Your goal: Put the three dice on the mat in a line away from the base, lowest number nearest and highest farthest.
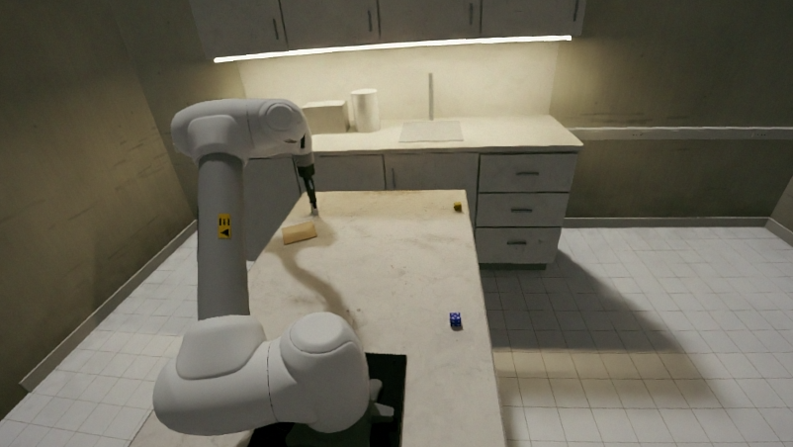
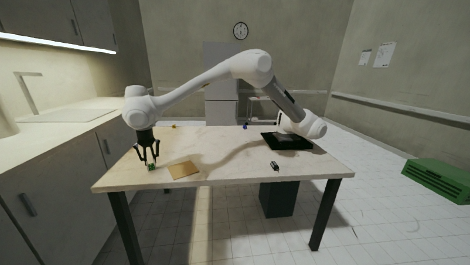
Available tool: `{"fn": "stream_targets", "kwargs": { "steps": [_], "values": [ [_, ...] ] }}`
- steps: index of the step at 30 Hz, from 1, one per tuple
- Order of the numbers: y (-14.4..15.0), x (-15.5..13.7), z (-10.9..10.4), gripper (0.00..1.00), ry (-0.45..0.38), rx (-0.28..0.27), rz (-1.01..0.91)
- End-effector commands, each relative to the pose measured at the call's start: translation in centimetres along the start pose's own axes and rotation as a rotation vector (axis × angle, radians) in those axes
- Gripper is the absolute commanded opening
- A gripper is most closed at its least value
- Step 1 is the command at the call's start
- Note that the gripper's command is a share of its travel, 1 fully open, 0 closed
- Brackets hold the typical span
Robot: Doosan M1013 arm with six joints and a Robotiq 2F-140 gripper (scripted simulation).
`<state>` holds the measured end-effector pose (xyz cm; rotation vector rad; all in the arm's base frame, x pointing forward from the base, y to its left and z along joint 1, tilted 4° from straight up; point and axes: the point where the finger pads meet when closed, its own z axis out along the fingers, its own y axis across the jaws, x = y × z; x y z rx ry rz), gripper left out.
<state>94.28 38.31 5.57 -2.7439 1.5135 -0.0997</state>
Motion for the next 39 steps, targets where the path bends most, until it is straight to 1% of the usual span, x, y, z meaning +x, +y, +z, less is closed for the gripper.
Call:
{"fn": "stream_targets", "kwargs": {
  "steps": [1,4,6,8,16,20,23,34,36,37,39],
  "values": [
    [-0.1,0.0,-0.2,0.24,0.000,0.002,0.000],
    [0.0,0.0,-0.8,0.24,0.000,0.002,0.000],
    [0.0,0.0,-1.8,0.24,0.000,0.002,0.000],
    [0.0,0.0,-1.8,0.24,0.000,0.002,0.000],
    [0.0,0.0,-7.5,0.24,0.000,0.002,0.000],
    [0.0,0.0,-9.6,0.24,0.000,0.002,0.000],
    [0.0,0.0,-10.1,0.24,0.000,0.002,0.000],
    [0.0,0.0,-10.2,0.24,0.000,0.002,0.000],
    [1.2,-1.0,-10.4,0.24,0.000,0.002,0.008],
    [2.6,-2.0,-10.5,0.24,0.000,0.002,0.016],
    [6.9,-4.9,-10.8,0.24,0.000,0.002,0.038]
  ]
}}
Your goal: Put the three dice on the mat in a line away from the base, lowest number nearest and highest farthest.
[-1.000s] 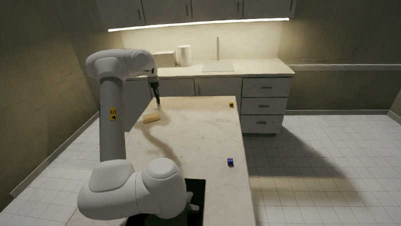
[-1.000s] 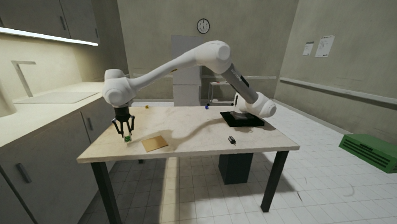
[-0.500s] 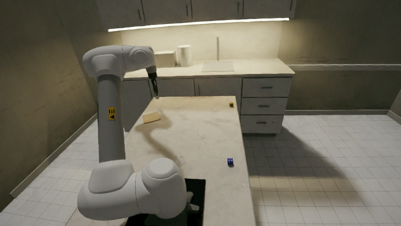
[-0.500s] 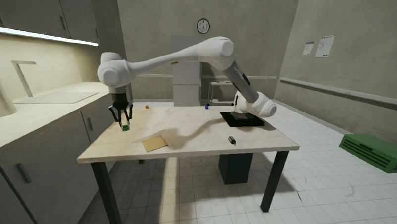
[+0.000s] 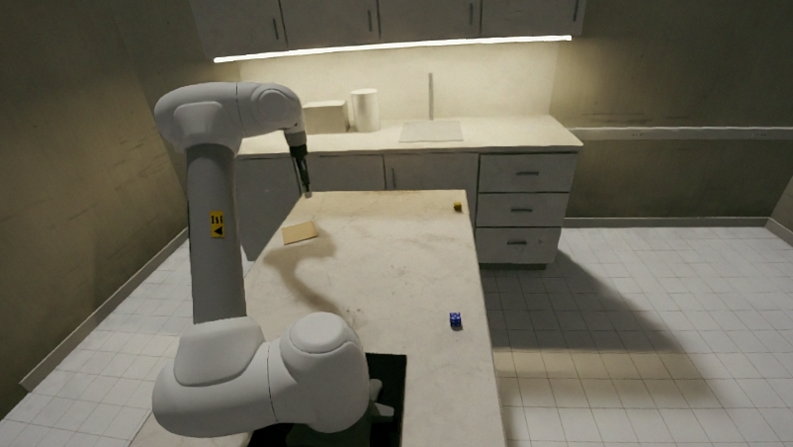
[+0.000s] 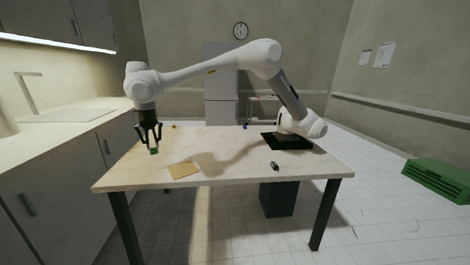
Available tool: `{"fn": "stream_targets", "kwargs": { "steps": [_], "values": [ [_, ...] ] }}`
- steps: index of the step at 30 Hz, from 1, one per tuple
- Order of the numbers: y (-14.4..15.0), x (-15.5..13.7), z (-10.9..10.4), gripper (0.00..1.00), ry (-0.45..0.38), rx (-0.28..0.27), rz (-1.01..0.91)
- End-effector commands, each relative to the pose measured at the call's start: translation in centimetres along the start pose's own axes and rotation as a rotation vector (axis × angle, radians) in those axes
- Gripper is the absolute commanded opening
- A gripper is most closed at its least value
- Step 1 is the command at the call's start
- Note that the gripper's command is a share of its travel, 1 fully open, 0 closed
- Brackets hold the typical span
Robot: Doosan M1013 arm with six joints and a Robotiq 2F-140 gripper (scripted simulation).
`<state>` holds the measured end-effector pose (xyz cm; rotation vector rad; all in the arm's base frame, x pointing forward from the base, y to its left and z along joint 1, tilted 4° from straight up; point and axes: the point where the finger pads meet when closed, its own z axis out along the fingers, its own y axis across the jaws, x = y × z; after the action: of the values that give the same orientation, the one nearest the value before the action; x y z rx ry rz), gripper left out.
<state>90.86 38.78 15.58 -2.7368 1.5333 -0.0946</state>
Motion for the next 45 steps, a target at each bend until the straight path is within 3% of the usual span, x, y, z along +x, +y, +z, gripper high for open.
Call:
{"fn": "stream_targets", "kwargs": {
  "steps": [1,3,5,7,8,9,12,30,37,45],
  "values": [
    [4.7,-3.1,-0.6,0.24,0.001,0.007,0.025],
    [4.7,-3.1,-0.6,0.24,0.001,0.007,0.025],
    [10.2,-6.1,-0.6,0.24,0.001,0.007,0.049],
    [10.2,-6.1,-0.6,0.24,0.001,0.007,0.049],
    [12.6,-7.3,-0.5,0.24,0.001,0.007,0.060],
    [12.6,-7.3,-0.5,0.24,0.001,0.007,0.060],
    [16.4,-8.9,-0.3,0.24,0.001,0.007,0.074],
    [16.5,-9.0,0.1,0.24,0.001,0.007,0.075],
    [16.5,-9.0,1.4,0.24,0.001,0.007,0.075],
    [16.4,-8.9,5.1,0.24,0.001,0.007,0.075]
  ]
}}
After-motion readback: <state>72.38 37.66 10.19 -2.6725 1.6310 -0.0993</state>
